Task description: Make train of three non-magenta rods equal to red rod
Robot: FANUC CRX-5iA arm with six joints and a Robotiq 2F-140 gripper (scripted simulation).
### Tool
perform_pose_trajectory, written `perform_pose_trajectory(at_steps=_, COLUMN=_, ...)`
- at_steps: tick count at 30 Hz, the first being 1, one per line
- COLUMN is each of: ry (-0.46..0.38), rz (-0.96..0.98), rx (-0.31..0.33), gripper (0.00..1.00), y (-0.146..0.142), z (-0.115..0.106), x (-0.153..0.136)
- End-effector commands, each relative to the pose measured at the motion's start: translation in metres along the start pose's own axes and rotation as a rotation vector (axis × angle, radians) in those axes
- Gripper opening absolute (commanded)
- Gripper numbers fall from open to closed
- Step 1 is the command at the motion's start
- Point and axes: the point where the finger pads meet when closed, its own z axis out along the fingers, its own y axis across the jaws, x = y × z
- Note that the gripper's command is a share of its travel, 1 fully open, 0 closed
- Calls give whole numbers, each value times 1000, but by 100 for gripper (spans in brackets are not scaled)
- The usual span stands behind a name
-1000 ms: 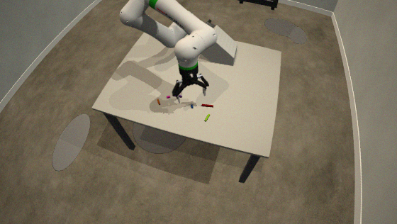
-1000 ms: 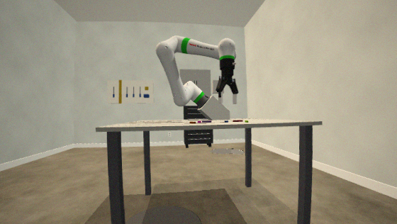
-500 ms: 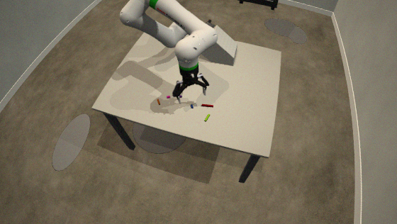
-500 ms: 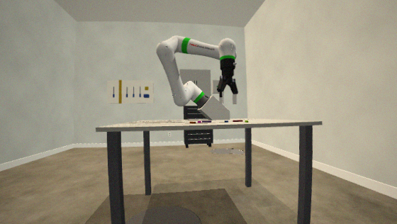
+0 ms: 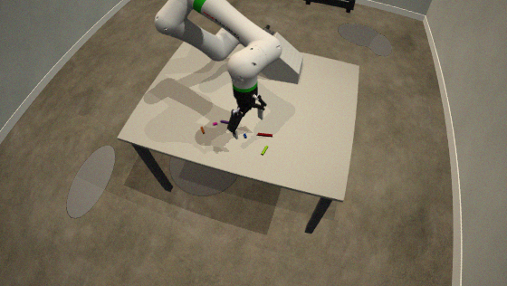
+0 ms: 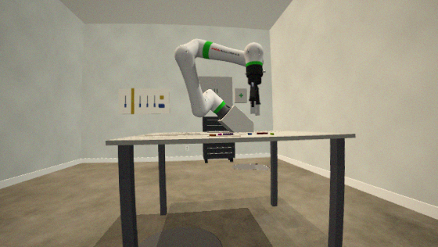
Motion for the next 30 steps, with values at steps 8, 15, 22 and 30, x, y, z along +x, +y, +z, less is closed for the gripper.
perform_pose_trajectory(at_steps=8, ry=0, rz=-360, rx=-10, gripper=100, y=2, z=2, x=-16)
perform_pose_trajectory(at_steps=15, ry=-1, rz=-551, rx=-10, gripper=100, y=3, z=4, x=-25)
perform_pose_trajectory(at_steps=22, ry=-2, rz=-734, rx=-10, gripper=100, y=4, z=6, x=-34)
perform_pose_trajectory(at_steps=30, ry=-3, rz=-926, rx=-10, gripper=100, y=6, z=8, x=-42)
